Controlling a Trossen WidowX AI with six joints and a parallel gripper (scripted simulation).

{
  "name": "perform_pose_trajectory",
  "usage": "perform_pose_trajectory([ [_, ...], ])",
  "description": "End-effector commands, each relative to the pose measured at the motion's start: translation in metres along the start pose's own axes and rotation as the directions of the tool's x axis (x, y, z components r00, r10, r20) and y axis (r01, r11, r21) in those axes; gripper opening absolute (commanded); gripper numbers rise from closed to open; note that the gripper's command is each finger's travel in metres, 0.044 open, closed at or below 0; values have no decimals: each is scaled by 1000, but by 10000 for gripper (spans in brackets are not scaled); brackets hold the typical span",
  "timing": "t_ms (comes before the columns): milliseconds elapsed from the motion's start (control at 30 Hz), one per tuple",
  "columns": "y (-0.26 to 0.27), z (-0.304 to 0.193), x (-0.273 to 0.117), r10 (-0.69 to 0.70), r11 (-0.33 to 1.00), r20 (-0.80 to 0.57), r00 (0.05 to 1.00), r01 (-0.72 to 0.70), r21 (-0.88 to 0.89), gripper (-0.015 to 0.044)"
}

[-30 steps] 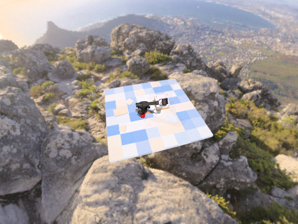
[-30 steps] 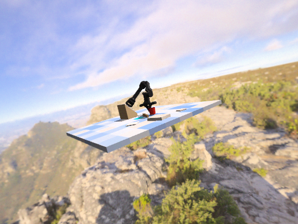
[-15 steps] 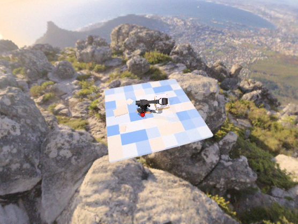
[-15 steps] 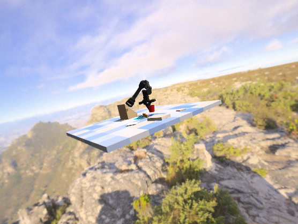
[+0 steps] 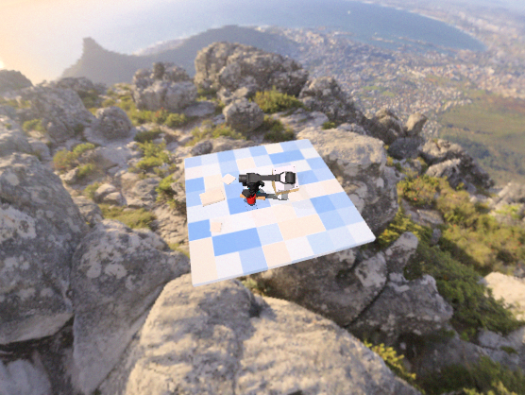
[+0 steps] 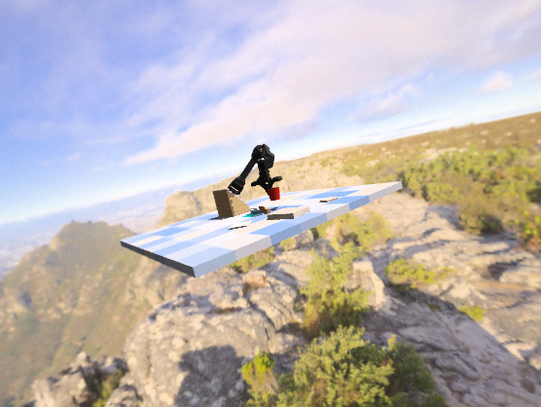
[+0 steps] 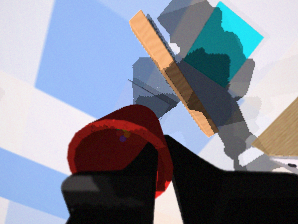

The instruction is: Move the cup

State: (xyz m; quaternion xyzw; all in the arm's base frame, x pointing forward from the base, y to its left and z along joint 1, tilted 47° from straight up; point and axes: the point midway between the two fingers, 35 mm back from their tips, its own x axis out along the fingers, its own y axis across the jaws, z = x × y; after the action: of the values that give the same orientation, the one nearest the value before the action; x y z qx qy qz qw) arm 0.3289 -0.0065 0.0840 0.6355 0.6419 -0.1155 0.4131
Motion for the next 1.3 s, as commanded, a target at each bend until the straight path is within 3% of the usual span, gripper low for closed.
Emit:
perform_pose_trajectory([
  [0, 0, 0, 0, 1, 1000, 0, 1000, -1, 3, 0],
  [1267, -70, 60, -7, -8, 1000, 6, 1000, 8, -4, 0],
])
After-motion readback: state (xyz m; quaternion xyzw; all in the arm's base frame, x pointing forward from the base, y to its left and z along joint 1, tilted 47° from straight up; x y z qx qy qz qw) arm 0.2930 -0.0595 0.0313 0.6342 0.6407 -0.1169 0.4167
